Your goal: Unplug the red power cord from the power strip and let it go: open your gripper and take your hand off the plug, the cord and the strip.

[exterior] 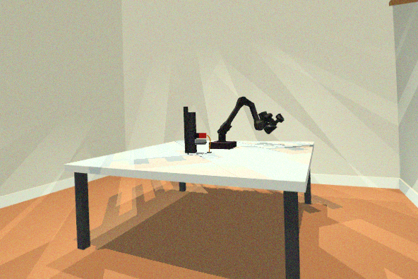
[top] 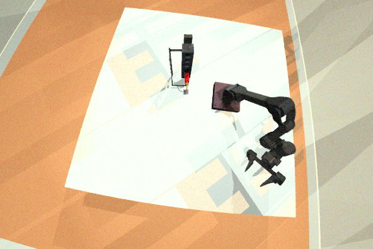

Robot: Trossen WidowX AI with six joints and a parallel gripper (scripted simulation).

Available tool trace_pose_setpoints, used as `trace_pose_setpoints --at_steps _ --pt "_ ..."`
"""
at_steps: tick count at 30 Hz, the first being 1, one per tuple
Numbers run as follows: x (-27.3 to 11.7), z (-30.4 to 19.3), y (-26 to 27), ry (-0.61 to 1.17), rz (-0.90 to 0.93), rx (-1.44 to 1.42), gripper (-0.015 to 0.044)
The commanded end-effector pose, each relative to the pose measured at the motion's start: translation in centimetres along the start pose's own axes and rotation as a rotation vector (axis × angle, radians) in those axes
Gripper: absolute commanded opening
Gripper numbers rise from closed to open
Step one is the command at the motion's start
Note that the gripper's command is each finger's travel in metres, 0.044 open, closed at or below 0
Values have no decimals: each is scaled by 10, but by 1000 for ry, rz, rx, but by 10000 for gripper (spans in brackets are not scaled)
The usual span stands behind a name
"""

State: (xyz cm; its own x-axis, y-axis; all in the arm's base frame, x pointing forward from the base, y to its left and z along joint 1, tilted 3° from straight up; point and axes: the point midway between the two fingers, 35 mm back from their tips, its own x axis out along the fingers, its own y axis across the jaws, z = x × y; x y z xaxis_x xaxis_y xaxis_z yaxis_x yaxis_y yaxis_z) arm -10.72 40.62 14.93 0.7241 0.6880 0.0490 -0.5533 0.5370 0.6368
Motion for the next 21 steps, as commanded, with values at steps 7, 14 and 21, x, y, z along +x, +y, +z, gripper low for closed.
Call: trace_pose_setpoints --at_steps 7,14,21 --pt "80 3 -16 14 -5 -433 216" --pt "163 33 -61 80 -114 -858 160" --pt "216 72 -117 195 -217 -1148 160"
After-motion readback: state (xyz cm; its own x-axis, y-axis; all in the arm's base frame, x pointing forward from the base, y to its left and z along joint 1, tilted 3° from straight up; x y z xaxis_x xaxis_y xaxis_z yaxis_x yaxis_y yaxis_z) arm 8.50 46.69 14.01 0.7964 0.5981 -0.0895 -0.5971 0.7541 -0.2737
